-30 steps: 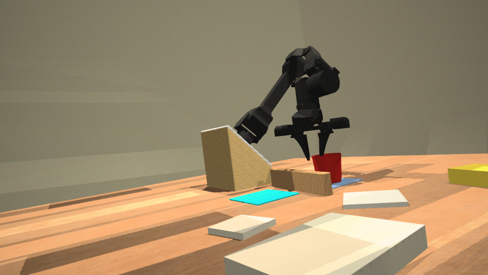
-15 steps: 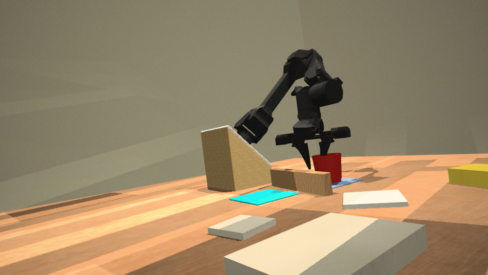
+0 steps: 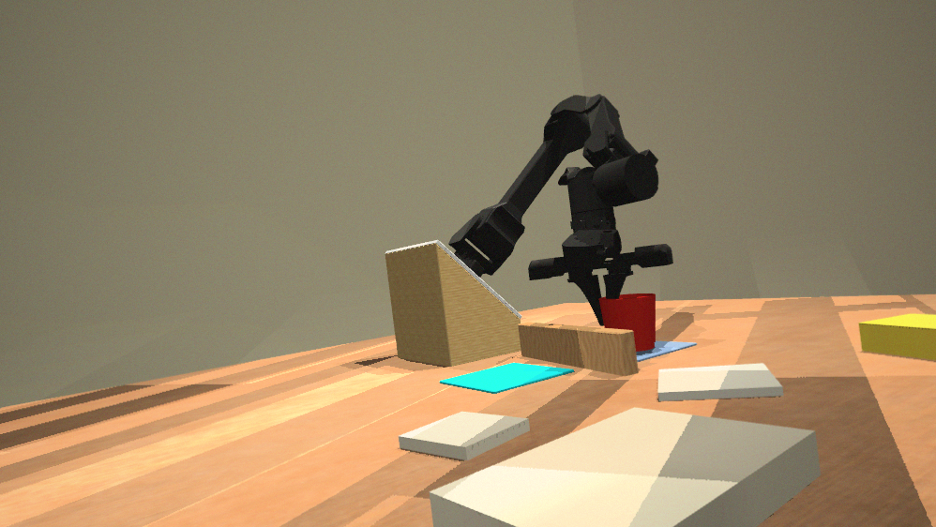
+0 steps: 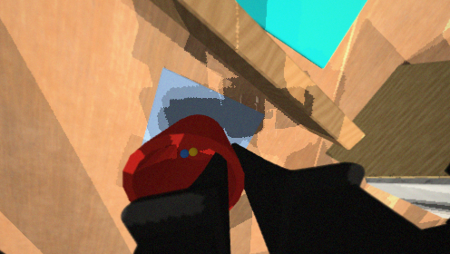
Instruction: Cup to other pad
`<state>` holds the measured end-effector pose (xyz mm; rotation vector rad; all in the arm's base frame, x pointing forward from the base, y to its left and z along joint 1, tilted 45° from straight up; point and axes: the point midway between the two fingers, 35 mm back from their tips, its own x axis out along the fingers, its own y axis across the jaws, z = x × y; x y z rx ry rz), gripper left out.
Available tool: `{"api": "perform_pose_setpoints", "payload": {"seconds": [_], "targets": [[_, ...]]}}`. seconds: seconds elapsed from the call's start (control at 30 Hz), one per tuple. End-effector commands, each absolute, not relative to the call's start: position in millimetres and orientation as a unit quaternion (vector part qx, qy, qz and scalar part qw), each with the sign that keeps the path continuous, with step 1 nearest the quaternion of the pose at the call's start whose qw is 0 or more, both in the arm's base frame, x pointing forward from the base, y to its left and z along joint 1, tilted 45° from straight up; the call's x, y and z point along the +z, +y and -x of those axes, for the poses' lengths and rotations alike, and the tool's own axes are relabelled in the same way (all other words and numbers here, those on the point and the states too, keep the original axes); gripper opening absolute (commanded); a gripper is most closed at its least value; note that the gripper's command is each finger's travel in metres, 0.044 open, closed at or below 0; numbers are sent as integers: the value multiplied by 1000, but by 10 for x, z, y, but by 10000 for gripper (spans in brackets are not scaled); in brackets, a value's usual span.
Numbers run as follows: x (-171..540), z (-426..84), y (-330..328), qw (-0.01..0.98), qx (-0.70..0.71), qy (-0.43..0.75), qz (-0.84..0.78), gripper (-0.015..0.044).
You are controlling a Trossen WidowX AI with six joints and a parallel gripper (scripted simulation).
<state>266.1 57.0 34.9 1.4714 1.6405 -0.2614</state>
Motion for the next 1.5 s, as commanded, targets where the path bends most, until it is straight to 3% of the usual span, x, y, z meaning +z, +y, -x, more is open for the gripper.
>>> {"api": "perform_pose_setpoints", "payload": {"seconds": [0.0, 0.83, 1.47], "targets": [[348, -2659, 573, 445, -105, 663, -593, 0], [842, -2616, 40, 442, -107, 664, -594, 0], [827, -2621, 40, 440, -107, 662, -598, 0]]}}
